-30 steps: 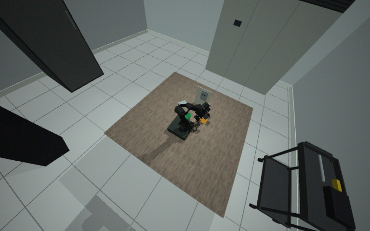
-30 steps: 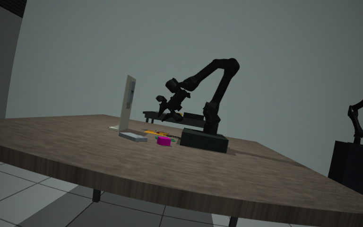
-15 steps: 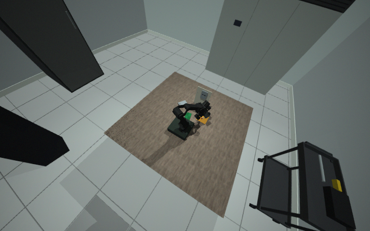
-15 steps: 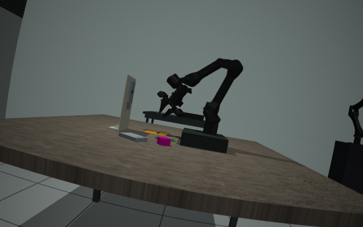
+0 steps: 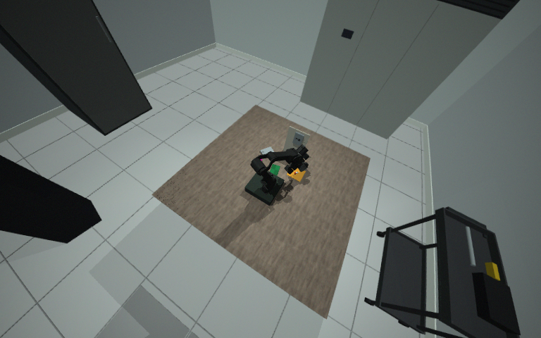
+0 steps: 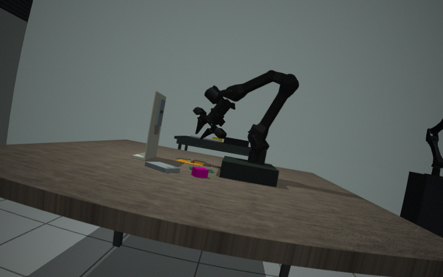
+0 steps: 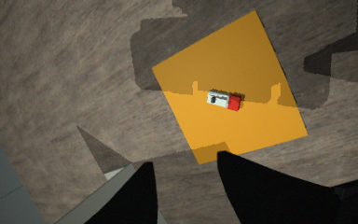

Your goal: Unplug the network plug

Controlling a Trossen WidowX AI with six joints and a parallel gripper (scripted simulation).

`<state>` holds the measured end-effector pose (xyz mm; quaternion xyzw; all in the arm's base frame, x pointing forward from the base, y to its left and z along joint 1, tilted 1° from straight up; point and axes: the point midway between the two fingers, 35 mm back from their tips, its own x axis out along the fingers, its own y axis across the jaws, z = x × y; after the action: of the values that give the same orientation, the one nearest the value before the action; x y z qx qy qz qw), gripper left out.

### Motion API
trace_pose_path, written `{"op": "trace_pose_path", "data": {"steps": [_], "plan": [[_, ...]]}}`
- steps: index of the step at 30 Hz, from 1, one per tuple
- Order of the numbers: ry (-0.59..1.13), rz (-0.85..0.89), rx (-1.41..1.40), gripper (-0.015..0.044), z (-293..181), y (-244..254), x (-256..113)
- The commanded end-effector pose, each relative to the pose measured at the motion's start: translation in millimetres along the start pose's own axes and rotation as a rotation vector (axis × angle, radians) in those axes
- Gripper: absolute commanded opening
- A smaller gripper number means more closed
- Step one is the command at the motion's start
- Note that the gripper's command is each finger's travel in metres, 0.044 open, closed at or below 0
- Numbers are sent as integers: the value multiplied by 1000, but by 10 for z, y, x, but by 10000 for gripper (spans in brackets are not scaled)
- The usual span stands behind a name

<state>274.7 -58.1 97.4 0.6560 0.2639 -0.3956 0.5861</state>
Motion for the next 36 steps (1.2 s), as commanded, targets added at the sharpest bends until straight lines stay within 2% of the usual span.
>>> {"op": "trace_pose_path", "data": {"steps": [1,29,36], "plan": [[0,16,-1,156,-1,122,-101],[2,29,-3,156,-3,573,-846],[2,29,-3,340,-3,573,-846]]}}
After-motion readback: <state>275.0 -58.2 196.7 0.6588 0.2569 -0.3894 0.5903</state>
